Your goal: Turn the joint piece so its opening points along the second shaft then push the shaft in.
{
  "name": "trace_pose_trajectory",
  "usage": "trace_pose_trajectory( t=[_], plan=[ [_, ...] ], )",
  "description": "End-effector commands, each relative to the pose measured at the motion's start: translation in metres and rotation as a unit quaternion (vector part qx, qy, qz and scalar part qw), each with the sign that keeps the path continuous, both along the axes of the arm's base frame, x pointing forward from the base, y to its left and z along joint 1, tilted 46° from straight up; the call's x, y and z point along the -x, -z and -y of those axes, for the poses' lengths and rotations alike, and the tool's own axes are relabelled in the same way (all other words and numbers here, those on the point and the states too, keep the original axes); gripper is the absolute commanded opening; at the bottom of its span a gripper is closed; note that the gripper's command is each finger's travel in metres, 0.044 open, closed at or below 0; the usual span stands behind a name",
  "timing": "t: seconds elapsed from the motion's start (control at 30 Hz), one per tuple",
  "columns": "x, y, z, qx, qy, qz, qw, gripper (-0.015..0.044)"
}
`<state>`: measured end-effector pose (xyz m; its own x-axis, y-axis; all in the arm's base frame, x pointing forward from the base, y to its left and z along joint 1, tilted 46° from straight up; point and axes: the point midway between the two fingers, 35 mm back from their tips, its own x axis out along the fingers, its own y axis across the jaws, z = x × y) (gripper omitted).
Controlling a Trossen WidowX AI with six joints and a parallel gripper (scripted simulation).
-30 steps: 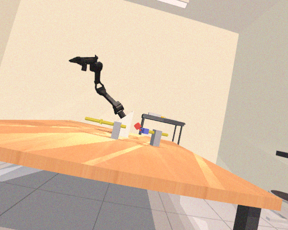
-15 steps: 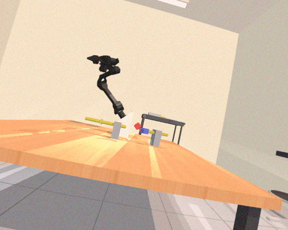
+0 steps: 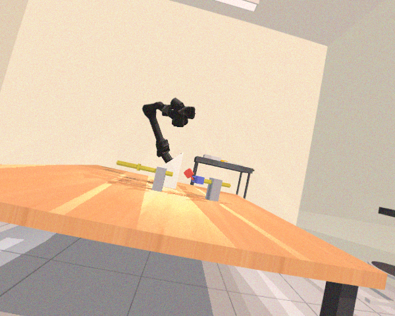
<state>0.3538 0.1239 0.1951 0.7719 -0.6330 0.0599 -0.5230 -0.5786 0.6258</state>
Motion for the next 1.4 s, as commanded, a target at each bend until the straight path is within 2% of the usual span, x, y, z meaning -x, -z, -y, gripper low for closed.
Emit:
trace_pose_trajectory(
  t=[0.0,0.13,0.27,0.47,0.7,1.03,1.37],
  plan=[
    [0.022,0.064,-0.005,-0.020,-0.017,-0.009,1.000,0.0440],
    [0.055,0.122,0.003,-0.033,-0.031,-0.016,0.999,0.0440],
    [0.091,0.164,0.022,-0.036,-0.044,-0.020,0.998,0.0440],
    [0.130,0.189,0.054,-0.039,-0.059,-0.010,0.997,0.0440],
    [0.130,0.190,0.055,-0.031,-0.059,-0.016,0.998,0.0440],
    [0.117,0.205,0.043,0.082,-0.076,-0.129,0.985,0.0440],
    [0.105,0.220,0.033,0.196,-0.093,-0.240,0.946,0.0440]
  ],
)
